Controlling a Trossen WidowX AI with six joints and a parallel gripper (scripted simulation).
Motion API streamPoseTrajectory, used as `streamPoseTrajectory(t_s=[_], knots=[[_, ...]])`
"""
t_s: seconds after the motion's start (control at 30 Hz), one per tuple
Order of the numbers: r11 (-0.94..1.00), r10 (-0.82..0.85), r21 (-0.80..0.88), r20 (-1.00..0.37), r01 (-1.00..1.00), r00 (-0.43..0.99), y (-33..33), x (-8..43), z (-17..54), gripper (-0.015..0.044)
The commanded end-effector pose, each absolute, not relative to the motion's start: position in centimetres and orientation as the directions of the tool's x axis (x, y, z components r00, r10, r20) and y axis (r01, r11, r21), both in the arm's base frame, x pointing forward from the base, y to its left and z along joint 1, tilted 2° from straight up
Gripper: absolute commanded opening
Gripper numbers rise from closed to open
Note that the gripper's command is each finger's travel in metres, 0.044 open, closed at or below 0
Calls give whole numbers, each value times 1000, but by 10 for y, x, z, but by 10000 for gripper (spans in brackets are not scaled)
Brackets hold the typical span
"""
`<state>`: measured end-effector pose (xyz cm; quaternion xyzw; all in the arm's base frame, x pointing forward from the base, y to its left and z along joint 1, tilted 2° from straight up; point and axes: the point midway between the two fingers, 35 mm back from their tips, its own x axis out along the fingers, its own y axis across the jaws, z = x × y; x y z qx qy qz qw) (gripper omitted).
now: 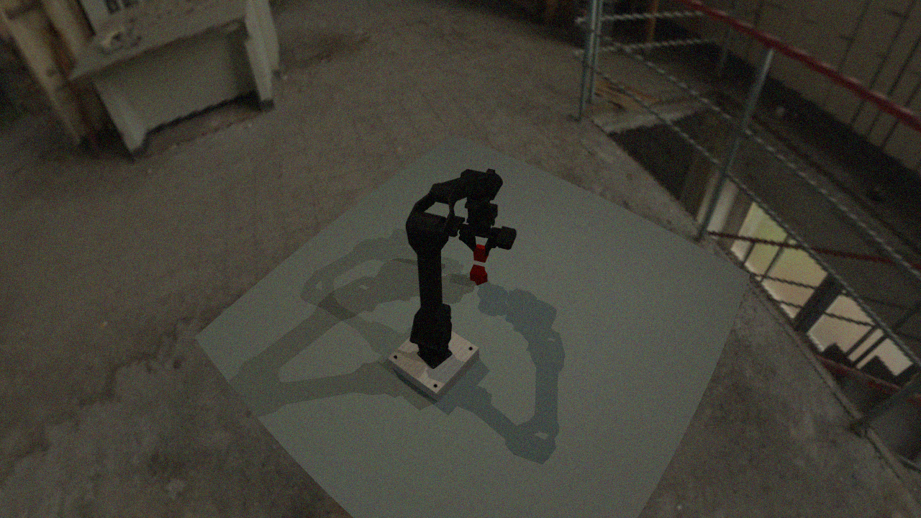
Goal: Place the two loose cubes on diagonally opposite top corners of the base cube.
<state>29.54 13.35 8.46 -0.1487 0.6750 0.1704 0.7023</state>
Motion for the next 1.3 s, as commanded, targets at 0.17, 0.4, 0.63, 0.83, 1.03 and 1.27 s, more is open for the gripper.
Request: streamPoseTrajectory(t_s=[0.17,0.4,0.63,0.83,1.03,1.27], knots=[[889,27,9,-999,-458,32,132,294,75,105],[889,27,9,-999,-458,32,132,294,75,105],[903,34,22,-999,-429,20,133,295,59,105],[914,40,32,-999,-404,10,134,296,45,105],[914,40,32,-999,-404,10,134,296,45,105],[914,40,32,-999,-405,10,134,296,44,105]])
